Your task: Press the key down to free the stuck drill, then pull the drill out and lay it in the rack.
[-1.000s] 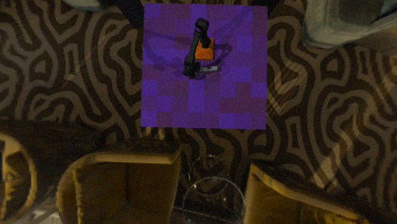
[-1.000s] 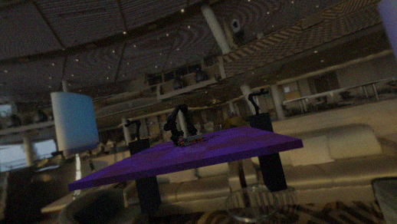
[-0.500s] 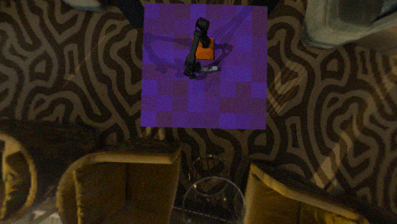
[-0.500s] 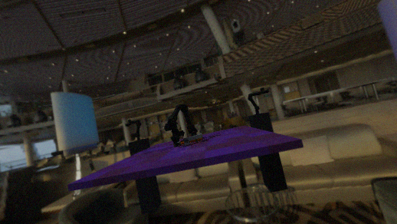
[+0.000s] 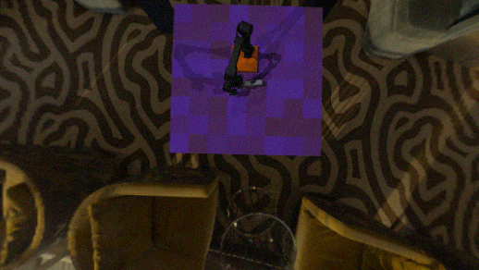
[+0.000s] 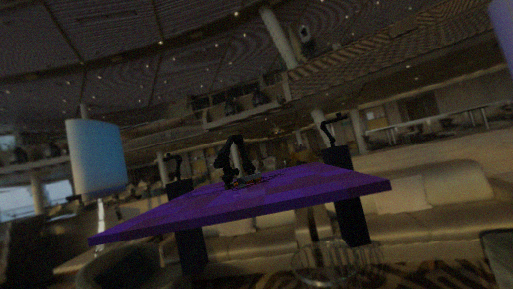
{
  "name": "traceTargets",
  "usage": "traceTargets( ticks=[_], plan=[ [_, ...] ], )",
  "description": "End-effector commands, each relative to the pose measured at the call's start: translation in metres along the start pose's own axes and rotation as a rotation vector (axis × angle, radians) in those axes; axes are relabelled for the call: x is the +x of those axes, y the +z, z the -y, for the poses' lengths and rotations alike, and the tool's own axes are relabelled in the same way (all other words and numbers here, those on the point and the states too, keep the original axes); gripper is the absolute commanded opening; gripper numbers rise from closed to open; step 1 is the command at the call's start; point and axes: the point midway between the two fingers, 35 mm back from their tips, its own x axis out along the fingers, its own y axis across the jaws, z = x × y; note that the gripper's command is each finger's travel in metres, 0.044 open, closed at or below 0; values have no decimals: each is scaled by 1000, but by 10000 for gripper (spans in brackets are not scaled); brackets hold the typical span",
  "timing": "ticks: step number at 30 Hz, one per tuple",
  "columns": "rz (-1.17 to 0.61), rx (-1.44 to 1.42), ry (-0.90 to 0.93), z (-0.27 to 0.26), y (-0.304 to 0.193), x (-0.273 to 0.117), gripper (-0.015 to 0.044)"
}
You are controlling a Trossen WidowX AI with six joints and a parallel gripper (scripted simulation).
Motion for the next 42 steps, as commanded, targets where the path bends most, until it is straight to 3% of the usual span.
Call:
traceTargets(
  ticks=[1,13,28,35,42],
  plan=[
    [6,2,1,-1,3,1,440],
    [6,2,1,-1,6,2,440],
    [0,0,-2,0,4,1,46],
    [0,0,-2,0,4,1,0],
    [6,2,1,-1,4,-1,0]
  ],
)
